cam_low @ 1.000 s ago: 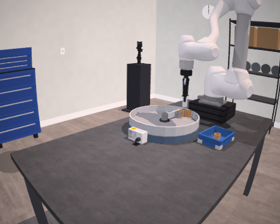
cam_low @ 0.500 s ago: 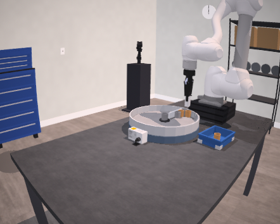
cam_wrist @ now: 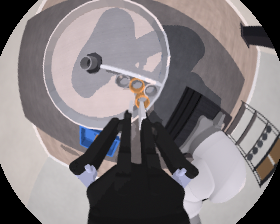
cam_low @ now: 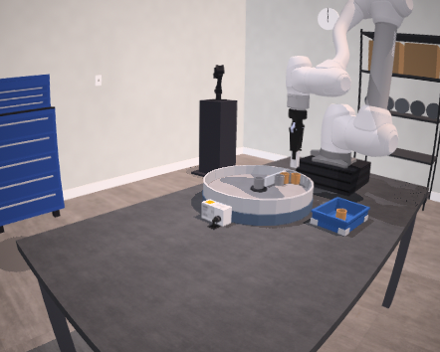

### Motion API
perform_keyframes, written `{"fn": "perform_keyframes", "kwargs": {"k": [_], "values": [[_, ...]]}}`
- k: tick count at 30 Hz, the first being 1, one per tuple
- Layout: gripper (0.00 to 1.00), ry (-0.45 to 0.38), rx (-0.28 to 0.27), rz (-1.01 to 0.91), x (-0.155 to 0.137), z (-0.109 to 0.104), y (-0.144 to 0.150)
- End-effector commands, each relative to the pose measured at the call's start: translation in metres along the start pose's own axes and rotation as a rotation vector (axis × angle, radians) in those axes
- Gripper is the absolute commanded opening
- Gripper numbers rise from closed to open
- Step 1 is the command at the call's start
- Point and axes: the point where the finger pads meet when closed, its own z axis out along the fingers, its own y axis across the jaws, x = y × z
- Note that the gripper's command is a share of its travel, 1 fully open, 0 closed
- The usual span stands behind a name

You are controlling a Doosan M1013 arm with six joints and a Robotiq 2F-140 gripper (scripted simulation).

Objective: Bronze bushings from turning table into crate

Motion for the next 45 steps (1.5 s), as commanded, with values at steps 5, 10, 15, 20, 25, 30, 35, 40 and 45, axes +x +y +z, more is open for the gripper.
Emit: {"fn": "perform_keyframes", "kwargs": {"k": [5,10,15,20,25,30,35,40,45], "values": [[0.1,0.001,-0.007,-0.003,-0.0017,-0.0001,0.0039],[0.1,0.001,-0.007,-0.003,-0.0017,-0.0001,0.0039],[0.1,0.001,-0.007,-0.003,-0.0017,-0.0001,0.0039],[0.1,0.001,-0.007,-0.003,-0.0017,-0.0001,0.0039],[0.1,0.001,-0.007,-0.002,-0.0032,-0.0001,0.0065],[0.1,0.001,-0.007,-0.002,-0.0042,-0.0001,0.0082],[0.1,0.001,-0.007,-0.002,-0.0043,-0.0001,0.0082],[0.1,0.001,-0.007,-0.002,-0.0043,-0.0001,0.0082],[0.1,0.001,-0.007,-0.002,-0.0043,-0.0001,0.0082]]}}
